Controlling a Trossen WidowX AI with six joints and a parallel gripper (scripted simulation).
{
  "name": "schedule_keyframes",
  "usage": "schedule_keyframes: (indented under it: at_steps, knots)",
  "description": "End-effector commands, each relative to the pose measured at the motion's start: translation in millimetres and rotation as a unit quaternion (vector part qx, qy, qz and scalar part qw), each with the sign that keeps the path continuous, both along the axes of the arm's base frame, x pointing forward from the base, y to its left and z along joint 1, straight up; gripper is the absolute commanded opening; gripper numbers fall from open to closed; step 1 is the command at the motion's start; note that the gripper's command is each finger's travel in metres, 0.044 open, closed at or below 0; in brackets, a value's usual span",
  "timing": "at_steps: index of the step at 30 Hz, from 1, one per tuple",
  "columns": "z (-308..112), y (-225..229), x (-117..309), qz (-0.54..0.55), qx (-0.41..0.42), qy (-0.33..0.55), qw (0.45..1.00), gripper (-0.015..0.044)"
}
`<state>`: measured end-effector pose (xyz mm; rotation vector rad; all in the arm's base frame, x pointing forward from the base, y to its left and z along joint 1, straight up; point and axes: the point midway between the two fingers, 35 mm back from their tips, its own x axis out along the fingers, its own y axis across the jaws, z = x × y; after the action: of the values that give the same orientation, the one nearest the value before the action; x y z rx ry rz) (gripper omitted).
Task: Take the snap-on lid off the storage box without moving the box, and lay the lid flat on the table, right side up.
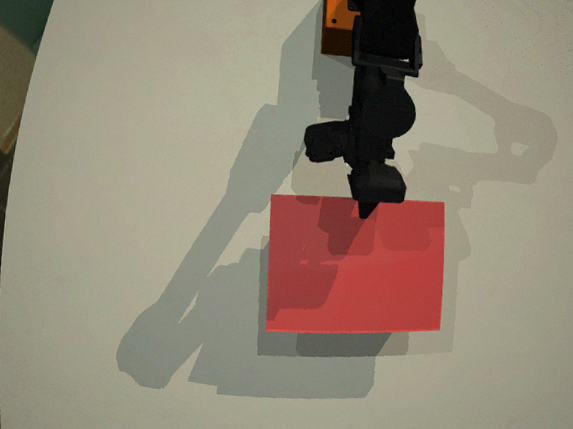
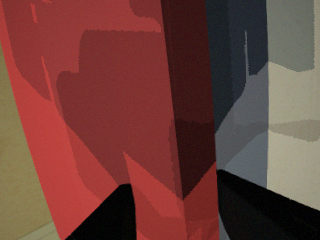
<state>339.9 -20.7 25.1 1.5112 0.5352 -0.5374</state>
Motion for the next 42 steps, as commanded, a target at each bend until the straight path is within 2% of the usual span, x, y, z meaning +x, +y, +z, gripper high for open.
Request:
schedule_keyframes:
  at_steps: [1, 3, 7, 42]
  knots:
    - [0.3, -0.7, 1.4, -0.003, 0.000, -0.001, 1.000, 0.0103]
    - [0.3, -0.7, 1.4, -0.003, 0.000, -0.001, 1.000, 0.0090]
    - [0.3, -0.7, 1.4, -0.003, 0.000, -0.001, 1.000, 0.0000]
    - [6.6, 0.1, -1.5, 0.000, 0.000, 0.000, 1.000, 0.0000]
